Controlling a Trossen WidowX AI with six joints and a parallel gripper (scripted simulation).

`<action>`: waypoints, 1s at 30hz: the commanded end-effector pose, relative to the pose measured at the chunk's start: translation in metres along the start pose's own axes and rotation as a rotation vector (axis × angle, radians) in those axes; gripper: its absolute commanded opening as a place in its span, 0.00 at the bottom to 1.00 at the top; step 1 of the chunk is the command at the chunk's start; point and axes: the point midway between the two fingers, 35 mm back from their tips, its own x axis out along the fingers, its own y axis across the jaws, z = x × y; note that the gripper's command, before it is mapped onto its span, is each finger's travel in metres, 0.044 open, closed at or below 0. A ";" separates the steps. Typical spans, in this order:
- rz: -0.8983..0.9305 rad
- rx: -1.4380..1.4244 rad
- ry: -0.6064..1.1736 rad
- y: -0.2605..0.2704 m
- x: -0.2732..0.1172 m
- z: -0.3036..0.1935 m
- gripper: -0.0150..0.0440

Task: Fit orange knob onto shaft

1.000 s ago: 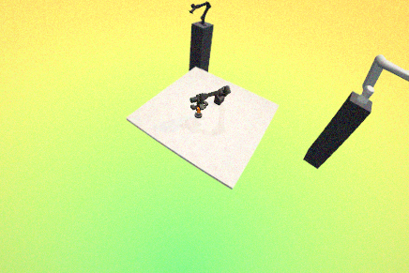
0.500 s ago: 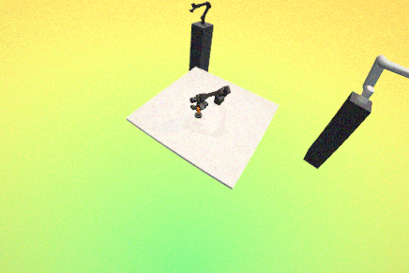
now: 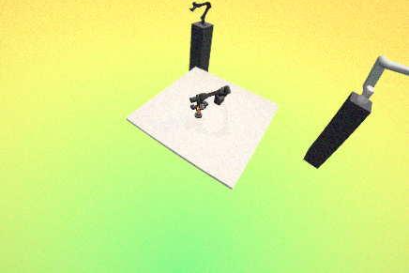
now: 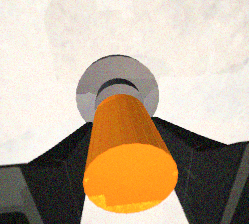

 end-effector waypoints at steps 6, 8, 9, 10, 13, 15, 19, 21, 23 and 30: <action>-0.001 0.196 0.000 -0.001 0.000 0.001 0.25; -0.001 0.196 0.000 -0.001 0.001 0.001 0.25; -0.001 0.196 0.000 0.000 0.001 0.001 0.25; -0.001 0.196 0.000 0.000 0.001 0.001 0.25; -0.001 0.196 0.000 0.000 0.002 0.000 0.25; -0.001 0.196 0.000 0.000 0.002 0.000 0.25; -0.001 0.196 0.000 0.000 0.003 0.000 0.25; -0.001 0.196 0.000 0.000 0.003 0.000 0.25; -0.001 0.196 0.000 0.000 0.002 0.000 0.25; -0.001 0.196 0.000 0.000 0.003 0.001 0.25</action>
